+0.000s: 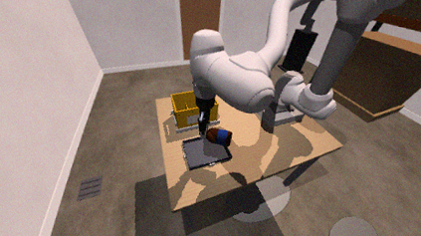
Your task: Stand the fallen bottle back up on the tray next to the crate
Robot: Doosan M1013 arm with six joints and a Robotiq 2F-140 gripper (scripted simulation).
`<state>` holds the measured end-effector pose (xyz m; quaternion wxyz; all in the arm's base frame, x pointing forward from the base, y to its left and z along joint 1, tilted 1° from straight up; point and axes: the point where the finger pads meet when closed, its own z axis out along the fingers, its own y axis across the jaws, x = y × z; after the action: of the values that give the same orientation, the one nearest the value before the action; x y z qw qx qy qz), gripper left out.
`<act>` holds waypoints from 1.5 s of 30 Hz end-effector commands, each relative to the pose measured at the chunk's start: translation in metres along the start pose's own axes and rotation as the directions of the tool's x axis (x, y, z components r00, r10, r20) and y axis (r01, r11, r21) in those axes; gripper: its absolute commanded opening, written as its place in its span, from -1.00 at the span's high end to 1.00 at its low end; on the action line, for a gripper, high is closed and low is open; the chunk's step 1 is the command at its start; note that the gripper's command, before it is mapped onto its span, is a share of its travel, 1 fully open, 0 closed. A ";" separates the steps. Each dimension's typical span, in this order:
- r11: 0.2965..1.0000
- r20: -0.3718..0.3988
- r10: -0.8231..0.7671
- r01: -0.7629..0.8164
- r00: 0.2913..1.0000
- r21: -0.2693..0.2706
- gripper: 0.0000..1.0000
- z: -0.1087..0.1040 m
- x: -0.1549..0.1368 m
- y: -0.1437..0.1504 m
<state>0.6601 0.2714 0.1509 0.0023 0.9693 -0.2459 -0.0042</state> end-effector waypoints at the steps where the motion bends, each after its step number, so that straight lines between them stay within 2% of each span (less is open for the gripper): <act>1: 1.000 0.000 0.000 0.000 1.000 0.000 0.80 0.000 0.000 0.000; 13: 1.000 0.000 0.016 -0.016 1.000 0.000 0.80 0.000 0.000 0.000; 27: 0.988 0.000 0.153 -0.153 0.988 0.000 0.80 0.000 0.000 0.000; 45: 0.983 0.000 0.182 -0.182 0.983 0.000 0.80 0.000 0.000 0.000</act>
<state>0.6601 0.2714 0.1509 0.0026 0.9427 -0.3335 -0.0040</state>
